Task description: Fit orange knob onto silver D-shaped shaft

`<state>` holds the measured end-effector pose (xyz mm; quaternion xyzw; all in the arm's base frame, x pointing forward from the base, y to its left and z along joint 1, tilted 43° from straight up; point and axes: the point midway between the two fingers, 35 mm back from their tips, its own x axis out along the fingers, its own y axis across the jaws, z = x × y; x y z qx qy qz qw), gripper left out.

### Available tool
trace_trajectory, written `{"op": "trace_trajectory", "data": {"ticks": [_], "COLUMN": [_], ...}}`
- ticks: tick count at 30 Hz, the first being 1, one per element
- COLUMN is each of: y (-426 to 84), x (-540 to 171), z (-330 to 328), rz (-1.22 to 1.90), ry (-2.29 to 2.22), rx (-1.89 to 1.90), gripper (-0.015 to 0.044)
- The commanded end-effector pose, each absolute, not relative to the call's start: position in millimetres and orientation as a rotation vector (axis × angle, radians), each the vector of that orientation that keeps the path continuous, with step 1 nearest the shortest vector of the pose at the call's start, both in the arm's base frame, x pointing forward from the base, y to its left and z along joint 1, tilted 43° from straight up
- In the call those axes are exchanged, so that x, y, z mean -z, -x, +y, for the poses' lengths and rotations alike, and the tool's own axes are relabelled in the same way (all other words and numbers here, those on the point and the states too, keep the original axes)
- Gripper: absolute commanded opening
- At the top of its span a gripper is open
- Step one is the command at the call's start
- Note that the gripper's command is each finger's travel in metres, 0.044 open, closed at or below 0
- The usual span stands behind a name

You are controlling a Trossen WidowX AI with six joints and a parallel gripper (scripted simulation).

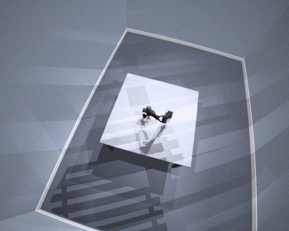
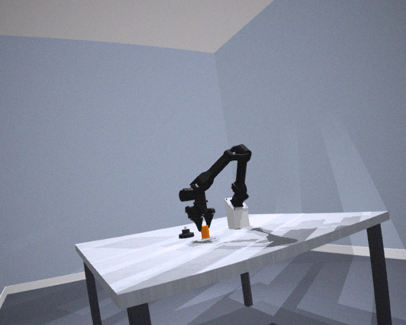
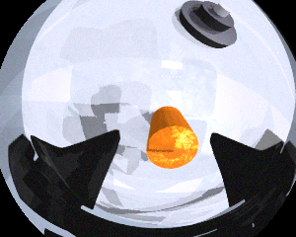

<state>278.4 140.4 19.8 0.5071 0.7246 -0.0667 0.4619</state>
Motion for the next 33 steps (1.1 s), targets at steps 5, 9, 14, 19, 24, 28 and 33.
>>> {"op": "trace_trajectory", "data": {"ticks": [5, 9, 14, 19, 24, 28, 33], "y": [-276, -275, -274, -273, -273, -273, -273], "x": [-9, -4, 1, 4, 4, 4, 4], "z": [148, 153, 158, 161, 161, 161, 161], "rz": [1.786, 1.786, 1.786, 1.786, 1.786, 1.786, 1.786], "ry": [-1.249, -1.25, -1.252, -1.252, -1.252, -1.252, -1.252], "rx": [0.171, 0.17, 0.168, 0.167, 0.167, 0.167, 0.167], "gripper": [0.044, 0.044, 0.044, 0.0414, 0.0282, 0.0178, 0.0144]}}
